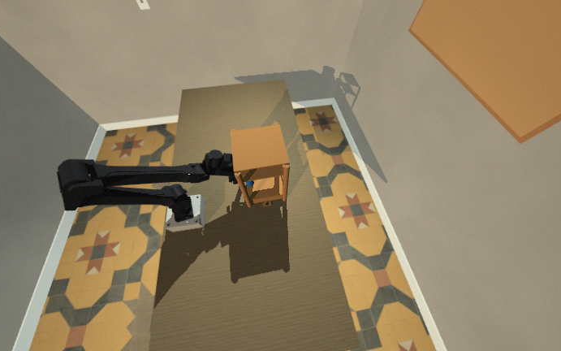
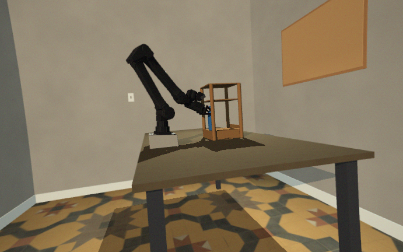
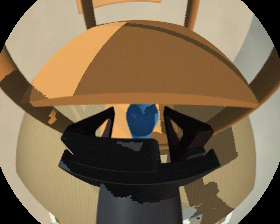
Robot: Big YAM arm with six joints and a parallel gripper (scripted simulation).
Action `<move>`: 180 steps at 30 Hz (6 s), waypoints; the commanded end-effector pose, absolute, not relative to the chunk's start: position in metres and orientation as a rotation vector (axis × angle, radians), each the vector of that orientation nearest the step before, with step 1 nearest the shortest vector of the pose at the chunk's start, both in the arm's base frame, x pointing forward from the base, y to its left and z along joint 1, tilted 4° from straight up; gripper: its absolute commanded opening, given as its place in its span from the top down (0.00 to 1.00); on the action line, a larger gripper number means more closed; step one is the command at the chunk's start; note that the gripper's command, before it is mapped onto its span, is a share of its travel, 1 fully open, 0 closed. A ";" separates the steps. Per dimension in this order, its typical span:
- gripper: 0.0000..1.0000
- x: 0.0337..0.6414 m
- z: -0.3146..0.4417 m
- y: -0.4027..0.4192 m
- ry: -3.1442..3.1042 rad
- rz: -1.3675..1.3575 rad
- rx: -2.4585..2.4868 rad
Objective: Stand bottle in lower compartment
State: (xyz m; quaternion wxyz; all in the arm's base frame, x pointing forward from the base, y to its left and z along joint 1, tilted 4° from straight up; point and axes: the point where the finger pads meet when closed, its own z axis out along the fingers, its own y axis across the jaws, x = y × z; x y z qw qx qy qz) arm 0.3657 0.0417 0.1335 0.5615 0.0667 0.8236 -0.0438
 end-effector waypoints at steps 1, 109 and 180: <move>0.23 0.371 0.146 0.047 1.907 -0.091 0.155; 0.23 0.173 0.192 0.085 1.926 -0.056 0.181; 0.23 0.169 0.192 0.086 1.929 -0.058 0.180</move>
